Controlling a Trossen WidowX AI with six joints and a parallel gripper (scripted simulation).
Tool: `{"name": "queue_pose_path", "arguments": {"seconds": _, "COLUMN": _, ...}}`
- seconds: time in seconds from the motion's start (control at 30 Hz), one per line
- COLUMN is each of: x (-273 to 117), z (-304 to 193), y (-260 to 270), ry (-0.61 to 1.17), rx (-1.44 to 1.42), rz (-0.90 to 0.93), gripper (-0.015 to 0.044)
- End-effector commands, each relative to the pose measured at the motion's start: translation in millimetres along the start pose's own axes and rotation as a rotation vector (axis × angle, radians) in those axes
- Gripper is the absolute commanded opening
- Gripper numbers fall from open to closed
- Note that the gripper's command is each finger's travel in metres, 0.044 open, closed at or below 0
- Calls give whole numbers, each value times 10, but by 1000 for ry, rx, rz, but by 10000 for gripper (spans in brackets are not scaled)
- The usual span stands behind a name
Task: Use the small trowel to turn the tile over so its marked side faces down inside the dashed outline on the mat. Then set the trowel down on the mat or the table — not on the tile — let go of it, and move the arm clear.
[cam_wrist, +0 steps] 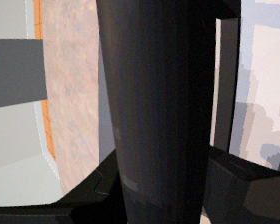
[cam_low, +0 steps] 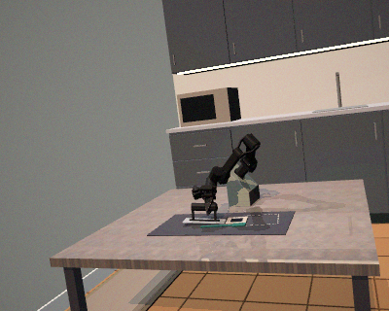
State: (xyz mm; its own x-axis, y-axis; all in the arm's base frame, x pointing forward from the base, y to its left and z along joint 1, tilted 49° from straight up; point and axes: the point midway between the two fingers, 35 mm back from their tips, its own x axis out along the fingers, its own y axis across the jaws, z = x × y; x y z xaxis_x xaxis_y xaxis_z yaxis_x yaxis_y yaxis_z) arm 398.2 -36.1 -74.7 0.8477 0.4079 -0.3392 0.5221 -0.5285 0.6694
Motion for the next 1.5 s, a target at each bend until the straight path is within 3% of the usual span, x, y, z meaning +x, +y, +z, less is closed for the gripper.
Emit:
{"name": "queue_pose_path", "arguments": {"seconds": 0.0, "x": 0, "z": 3, "y": 5, "ry": -13, "rx": -2, "rz": 10, "gripper": 0}}
{"name": "queue_pose_path", "arguments": {"seconds": 0.93, "x": -23, "z": -447, "y": 35, "ry": -12, "rx": 1, "rz": 9, "gripper": 0}}
{"name": "queue_pose_path", "arguments": {"seconds": 1.47, "x": -142, "z": -420, "y": 175, "ry": 55, "rx": 79, "rz": 10, "gripper": 0}}
